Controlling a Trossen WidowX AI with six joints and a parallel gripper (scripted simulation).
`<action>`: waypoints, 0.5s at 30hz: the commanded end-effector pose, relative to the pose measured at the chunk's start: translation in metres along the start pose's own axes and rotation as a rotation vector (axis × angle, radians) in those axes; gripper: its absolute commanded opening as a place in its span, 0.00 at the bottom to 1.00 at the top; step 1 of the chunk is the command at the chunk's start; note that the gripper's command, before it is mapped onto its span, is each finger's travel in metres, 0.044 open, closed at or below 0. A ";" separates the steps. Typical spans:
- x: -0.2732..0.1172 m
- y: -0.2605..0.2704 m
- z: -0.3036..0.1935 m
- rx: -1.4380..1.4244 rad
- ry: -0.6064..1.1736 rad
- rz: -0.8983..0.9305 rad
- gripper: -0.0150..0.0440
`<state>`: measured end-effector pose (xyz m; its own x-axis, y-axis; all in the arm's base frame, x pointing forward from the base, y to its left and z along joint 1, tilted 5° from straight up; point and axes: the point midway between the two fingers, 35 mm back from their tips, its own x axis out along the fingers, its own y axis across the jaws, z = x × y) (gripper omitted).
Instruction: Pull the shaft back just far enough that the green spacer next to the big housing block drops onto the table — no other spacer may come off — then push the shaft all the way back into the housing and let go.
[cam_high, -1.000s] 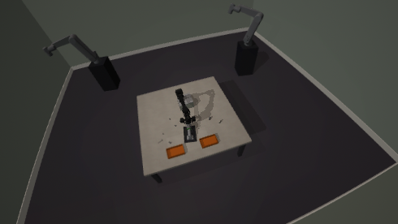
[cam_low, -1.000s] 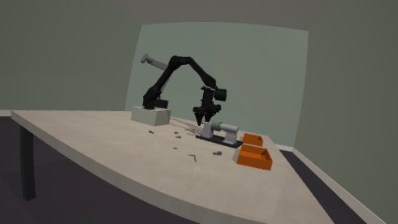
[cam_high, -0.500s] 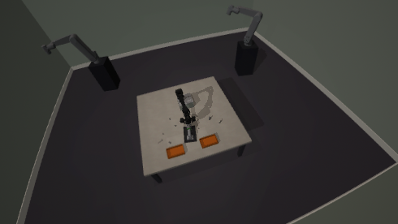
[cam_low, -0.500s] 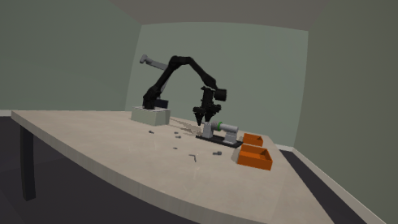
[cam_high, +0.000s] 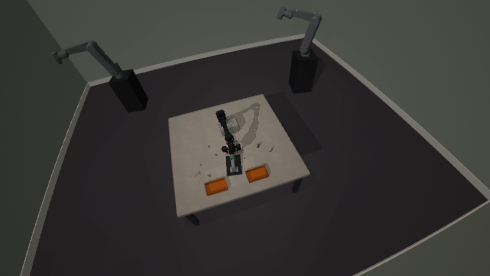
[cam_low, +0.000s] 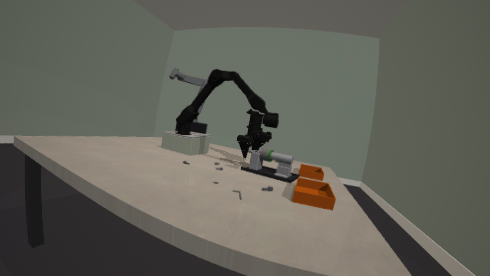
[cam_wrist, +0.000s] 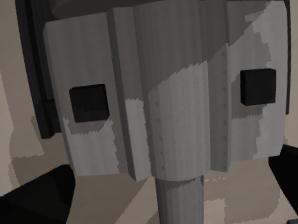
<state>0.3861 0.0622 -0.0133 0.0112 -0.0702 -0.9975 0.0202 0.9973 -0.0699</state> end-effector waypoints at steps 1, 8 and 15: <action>0.003 -0.001 0.000 -0.003 -0.002 -0.005 1.00; 0.003 0.000 -0.001 0.000 0.002 0.000 0.78; 0.003 0.000 -0.001 0.000 0.002 0.000 0.47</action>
<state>0.3855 0.0619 -0.0160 0.0090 -0.0707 -0.9975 0.0201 0.9973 -0.0705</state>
